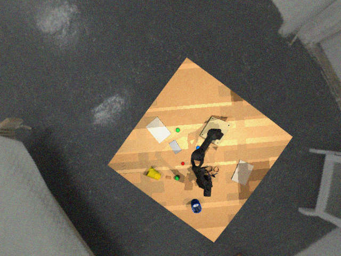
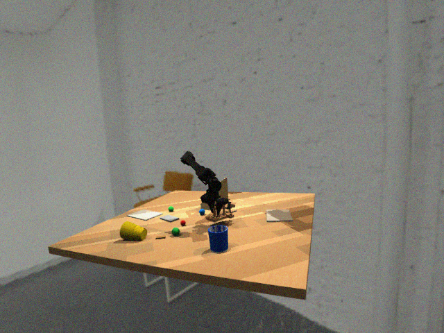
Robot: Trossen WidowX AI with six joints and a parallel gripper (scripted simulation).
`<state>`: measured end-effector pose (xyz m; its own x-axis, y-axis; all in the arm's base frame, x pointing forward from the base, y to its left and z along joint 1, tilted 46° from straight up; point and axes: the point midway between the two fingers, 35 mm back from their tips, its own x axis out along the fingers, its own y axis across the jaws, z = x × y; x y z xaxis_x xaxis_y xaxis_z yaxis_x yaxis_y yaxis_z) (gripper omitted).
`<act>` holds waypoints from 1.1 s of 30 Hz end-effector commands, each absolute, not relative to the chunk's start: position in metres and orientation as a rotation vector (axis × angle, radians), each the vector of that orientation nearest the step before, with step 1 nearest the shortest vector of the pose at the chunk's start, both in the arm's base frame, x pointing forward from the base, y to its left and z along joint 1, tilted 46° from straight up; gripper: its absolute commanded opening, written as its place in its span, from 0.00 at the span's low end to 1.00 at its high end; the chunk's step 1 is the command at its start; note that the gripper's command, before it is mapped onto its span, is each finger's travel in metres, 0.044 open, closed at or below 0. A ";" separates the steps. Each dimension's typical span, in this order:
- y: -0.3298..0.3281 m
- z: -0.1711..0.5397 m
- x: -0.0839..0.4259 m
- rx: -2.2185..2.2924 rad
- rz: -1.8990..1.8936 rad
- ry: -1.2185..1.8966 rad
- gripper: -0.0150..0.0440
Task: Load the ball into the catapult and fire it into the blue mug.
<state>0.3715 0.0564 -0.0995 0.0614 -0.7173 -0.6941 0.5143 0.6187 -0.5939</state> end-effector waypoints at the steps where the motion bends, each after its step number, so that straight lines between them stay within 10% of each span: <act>1: 0.063 -0.092 0.372 -0.214 -0.928 1.192 0.25; 33: 0.077 -0.110 0.378 -0.901 -0.359 1.533 0.25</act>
<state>0.3764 0.0713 -0.1104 0.0565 -0.7183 -0.6935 -0.3058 0.6487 -0.6969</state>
